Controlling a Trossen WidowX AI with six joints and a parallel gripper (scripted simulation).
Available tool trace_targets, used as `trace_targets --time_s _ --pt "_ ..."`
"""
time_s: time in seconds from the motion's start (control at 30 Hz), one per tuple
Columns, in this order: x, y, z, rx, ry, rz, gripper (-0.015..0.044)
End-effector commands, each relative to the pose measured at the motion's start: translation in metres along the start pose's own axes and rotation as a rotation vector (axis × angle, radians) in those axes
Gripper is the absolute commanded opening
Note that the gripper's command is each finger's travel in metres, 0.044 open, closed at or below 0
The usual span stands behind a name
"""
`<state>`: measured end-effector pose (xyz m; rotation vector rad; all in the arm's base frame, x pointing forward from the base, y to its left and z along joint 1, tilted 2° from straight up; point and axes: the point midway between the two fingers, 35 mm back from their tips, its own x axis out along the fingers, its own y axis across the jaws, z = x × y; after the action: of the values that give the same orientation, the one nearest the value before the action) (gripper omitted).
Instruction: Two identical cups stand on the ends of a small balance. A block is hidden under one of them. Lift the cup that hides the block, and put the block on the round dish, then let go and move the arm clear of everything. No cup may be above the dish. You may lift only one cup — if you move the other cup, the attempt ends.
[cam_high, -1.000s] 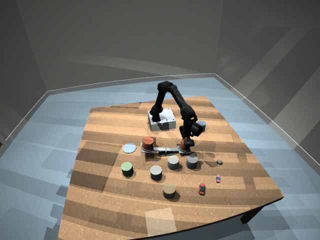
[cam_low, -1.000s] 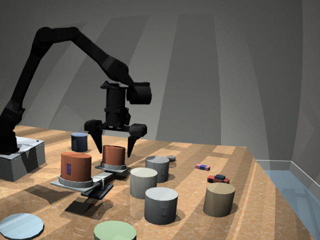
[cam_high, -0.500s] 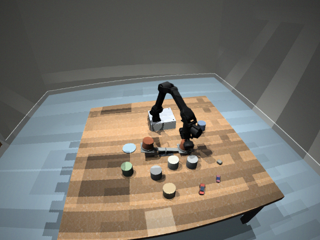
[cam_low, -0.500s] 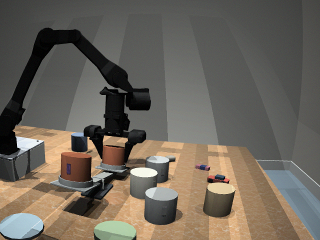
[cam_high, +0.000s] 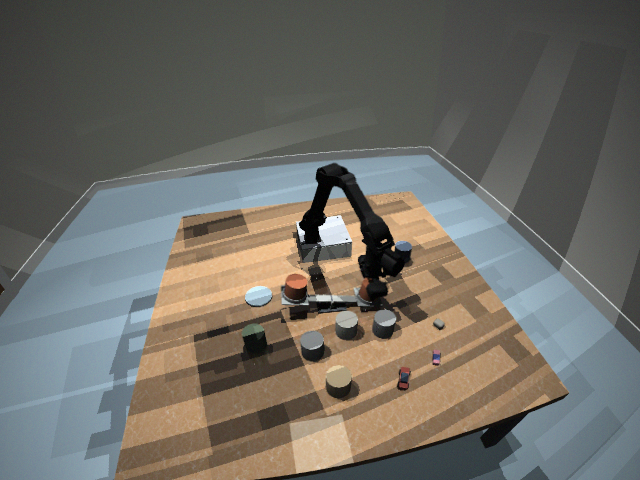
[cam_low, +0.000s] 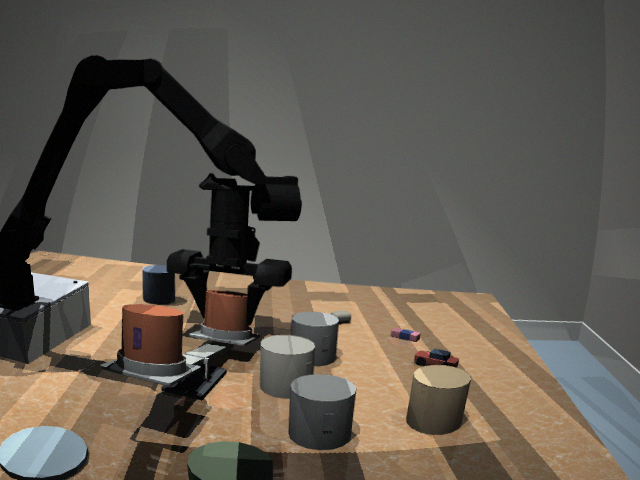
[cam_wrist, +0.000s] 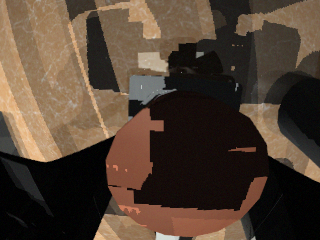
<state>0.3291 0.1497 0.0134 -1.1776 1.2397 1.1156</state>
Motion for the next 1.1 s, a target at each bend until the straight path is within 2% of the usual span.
trace_targets --time_s 0.0,0.07,1.07 --pt "-0.006 -0.001 0.001 -0.003 -0.003 -0.001 0.0039" --pt "-0.008 -0.002 0.001 -0.003 -0.003 -0.001 0.0000" --pt "-0.046 -0.006 0.004 -0.003 -0.004 -0.002 0.0000"
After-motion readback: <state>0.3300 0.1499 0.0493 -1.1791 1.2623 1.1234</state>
